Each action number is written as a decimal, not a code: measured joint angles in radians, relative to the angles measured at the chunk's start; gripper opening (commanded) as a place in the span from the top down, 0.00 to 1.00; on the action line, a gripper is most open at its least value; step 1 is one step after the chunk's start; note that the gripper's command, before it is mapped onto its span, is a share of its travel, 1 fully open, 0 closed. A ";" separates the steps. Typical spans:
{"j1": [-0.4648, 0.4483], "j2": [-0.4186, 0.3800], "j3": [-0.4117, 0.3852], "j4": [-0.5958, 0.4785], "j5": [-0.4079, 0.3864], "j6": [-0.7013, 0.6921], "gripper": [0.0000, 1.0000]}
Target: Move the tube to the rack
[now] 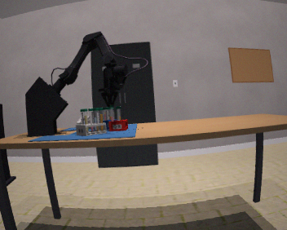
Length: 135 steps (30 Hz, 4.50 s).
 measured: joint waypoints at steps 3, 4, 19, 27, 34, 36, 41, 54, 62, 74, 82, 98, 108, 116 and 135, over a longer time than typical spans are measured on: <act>0.000 0.002 0.000 0.006 0.003 0.002 1.00; 0.002 0.002 -0.001 0.008 0.004 0.003 1.00; 0.014 0.022 -0.011 0.041 0.010 0.014 1.00; 0.018 0.022 -0.011 0.046 0.014 0.016 1.00; 0.018 0.025 -0.014 0.054 0.014 0.018 1.00; 0.018 0.025 -0.014 0.054 0.014 0.018 1.00; 0.018 0.025 -0.014 0.054 0.014 0.018 0.76; 0.018 0.026 -0.014 0.054 0.014 0.018 0.70; 0.018 0.025 -0.014 0.054 0.014 0.018 0.70; 0.017 0.017 -0.014 0.042 0.014 0.013 0.70; -0.015 -0.029 0.007 -0.014 0.001 -0.010 0.70; -0.095 -0.130 0.049 -0.184 -0.043 -0.080 0.70; -0.128 -0.158 0.062 -0.254 -0.061 -0.113 0.70; -0.062 -0.294 -0.068 -0.266 -0.040 -0.072 0.70; 0.101 -0.184 0.135 -0.285 0.056 0.077 0.70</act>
